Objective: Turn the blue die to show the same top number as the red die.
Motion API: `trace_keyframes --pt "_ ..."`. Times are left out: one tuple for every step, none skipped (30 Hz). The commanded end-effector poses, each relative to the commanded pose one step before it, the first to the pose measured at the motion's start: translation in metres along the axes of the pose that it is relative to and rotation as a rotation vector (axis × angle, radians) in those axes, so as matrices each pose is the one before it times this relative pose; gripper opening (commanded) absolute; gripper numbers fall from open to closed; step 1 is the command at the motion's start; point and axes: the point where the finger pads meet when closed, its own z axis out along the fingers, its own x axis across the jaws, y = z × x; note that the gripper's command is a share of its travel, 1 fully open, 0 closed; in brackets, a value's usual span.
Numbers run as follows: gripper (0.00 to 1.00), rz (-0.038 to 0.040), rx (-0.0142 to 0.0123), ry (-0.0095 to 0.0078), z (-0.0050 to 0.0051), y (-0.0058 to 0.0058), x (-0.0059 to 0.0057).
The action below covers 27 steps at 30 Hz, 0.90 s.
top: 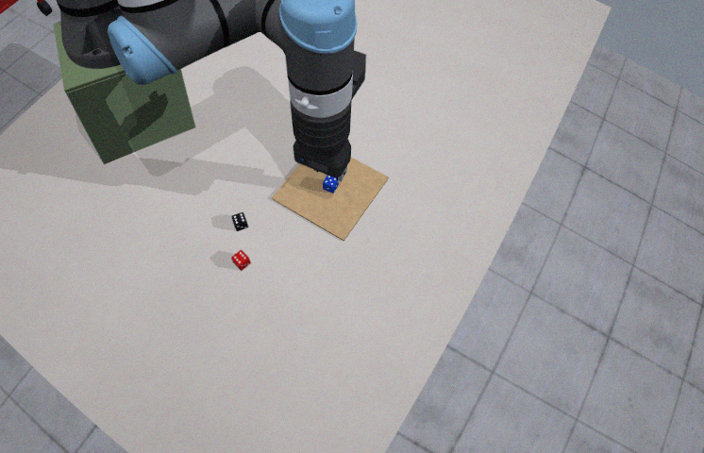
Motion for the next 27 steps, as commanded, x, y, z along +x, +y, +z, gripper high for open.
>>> trace_keyframes --pt "0.70 -0.00019 -0.00058 0.00117 -0.01139 0.00029 0.00058" --pt "0.70 0.00000 0.00000 0.00000 -0.00392 0.00000 0.00000" --pt "0.70 0.00000 0.00000 0.00000 -0.00372 0.00000 0.00000" --pt "0.70 0.00000 0.00000 0.00000 -0.00342 0.00000 0.00001" --pt "0.70 0.00000 0.00000 0.00000 -0.00303 0.00000 0.00000" --pt "0.70 0.00000 0.00000 0.00000 -0.00257 0.00000 0.00000" --pt "0.70 0.00000 0.00000 0.00000 -0.00206 0.00000 0.00000" --pt "0.70 0.00000 0.00000 0.00000 -0.00154 0.00000 0.00000" --pt "0.70 0.00000 0.00000 0.00000 -0.00103 0.00000 0.00000" --pt "0.70 0.00000 0.00000 0.00000 -0.00058 0.00000 0.00000" --pt "0.70 0.00000 0.00000 0.00000 -0.00023 0.00000 0.00000" --pt "0.70 0.00000 0.00000 0.00000 -0.00004 0.00000 0.00000" --pt "0.70 -0.00001 -0.00016 -0.00003 0.00001 0.00000 0.00000" --pt "0.70 -0.00003 -0.00101 -0.00020 0.00004 -0.00002 -0.00002" --pt "0.70 -0.00008 -0.00253 -0.00049 0.00010 -0.00005 -0.00006" --pt "0.70 -0.00014 -0.00451 -0.00084 0.00017 -0.00009 -0.00010" --pt "0.70 0.00000 0.00000 0.00000 0.00000 0.00000 0.00000" --pt "0.70 0.00000 0.00000 0.00000 0.00000 0.00000 0.00000" --pt "0.70 -0.00020 -0.00677 -0.00120 0.00024 -0.00013 -0.00015" --pt "0.70 -0.00026 -0.00916 -0.00152 0.00030 -0.00017 -0.00019" --pt "0.70 -0.00029 -0.01153 -0.00173 0.00035 -0.00022 -0.00021" --pt "0.70 -0.00030 -0.01377 -0.00180 0.00036 -0.00025 -0.00022" --pt "0.70 -0.00027 -0.01576 -0.00171 0.00035 -0.00028 -0.00021" --pt "0.70 -0.00021 -0.01742 -0.00146 0.00030 -0.00030 -0.00017" --pt "0.70 -0.00012 -0.01866 -0.00107 0.00022 -0.00031 -0.00012" --pt "0.70 -0.00001 -0.01944 -0.00057 0.00012 -0.00031 -0.00006" --pt "0.70 0.00012 -0.01971 -0.00002 0.00001 -0.00031 0.00001"
